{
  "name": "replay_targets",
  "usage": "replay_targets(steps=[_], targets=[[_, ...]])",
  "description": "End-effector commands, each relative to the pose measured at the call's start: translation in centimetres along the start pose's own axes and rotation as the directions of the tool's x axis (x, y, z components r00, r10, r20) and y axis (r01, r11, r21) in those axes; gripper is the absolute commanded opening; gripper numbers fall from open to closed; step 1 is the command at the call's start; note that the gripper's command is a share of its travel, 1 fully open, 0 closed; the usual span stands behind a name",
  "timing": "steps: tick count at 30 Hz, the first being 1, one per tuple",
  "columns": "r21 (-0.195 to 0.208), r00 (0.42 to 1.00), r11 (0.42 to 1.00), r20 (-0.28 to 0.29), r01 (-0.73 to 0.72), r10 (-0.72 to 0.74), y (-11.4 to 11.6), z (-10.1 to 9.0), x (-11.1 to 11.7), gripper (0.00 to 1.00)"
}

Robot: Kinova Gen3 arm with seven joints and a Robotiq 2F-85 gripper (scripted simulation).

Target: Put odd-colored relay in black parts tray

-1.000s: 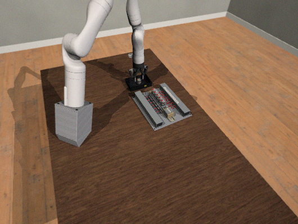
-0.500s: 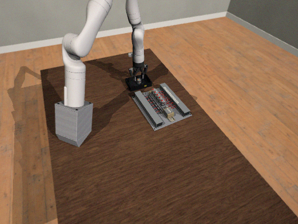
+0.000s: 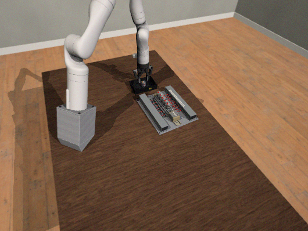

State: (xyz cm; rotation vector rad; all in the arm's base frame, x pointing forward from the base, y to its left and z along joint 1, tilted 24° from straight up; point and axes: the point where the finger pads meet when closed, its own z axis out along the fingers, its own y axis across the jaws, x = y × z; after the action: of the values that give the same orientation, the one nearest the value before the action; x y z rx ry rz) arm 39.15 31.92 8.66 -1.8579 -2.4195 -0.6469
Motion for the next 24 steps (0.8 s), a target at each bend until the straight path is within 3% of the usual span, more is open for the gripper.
replay_targets(steps=[1,24], targets=[[-0.001,1.0,1.0,0.0,0.0,0.0,0.06,-0.18,0.02,0.61],[-0.001,1.0,1.0,0.0,0.0,0.0,0.06,-0.57,0.02,0.61]])
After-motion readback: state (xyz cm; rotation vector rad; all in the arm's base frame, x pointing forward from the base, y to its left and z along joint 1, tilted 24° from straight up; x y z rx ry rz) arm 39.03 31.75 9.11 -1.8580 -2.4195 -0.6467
